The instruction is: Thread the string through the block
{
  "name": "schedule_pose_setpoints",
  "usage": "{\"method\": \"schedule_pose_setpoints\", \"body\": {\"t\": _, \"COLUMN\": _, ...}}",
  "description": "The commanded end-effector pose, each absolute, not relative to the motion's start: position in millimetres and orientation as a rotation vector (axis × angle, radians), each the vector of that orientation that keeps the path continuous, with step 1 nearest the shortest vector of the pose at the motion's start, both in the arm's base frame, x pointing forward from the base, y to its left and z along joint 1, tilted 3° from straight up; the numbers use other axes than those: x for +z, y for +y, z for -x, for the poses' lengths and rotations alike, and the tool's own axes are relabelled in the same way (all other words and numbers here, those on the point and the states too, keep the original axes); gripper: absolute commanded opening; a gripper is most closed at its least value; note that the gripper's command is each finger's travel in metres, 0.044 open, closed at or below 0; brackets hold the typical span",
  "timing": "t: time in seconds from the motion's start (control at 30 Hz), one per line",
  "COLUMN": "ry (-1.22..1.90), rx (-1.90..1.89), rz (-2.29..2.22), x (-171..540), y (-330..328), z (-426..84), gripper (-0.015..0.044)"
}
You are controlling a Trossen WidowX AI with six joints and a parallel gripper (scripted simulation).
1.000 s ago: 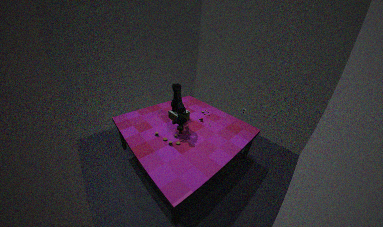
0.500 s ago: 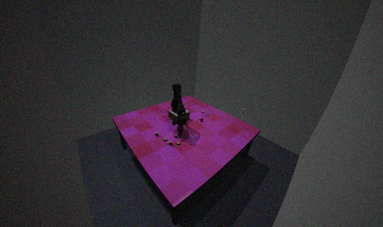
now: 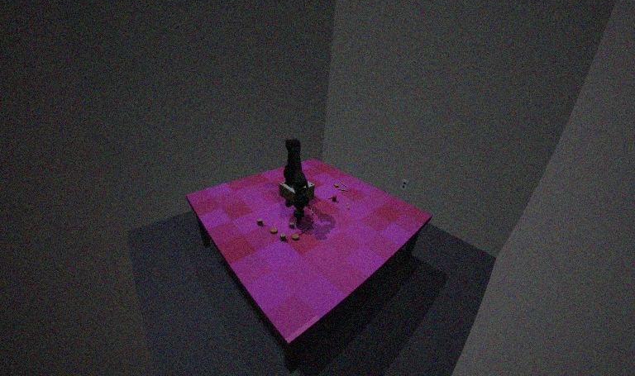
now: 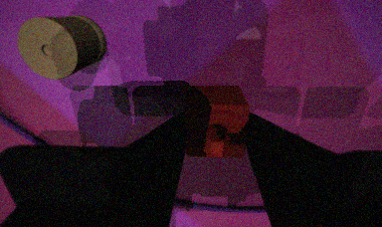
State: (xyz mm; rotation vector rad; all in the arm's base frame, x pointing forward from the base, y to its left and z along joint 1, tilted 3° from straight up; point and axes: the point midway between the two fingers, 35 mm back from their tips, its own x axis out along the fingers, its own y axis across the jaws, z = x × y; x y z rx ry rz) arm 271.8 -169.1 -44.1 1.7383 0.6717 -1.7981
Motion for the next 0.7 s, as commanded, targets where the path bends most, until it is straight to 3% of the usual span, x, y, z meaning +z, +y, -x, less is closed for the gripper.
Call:
{"method": "schedule_pose_setpoints", "body": {"t": 0.0, "ry": 0.671, "rx": -1.798, "rz": -1.738, "x": -43, "y": -169, "z": -272, "gripper": 0.0000}}
{"method": "schedule_pose_setpoints", "body": {"t": 0.67, "ry": 0.672, "rx": -1.798, "rz": -1.738, "x": -30, "y": -169, "z": -272, "gripper": 0.0000}}
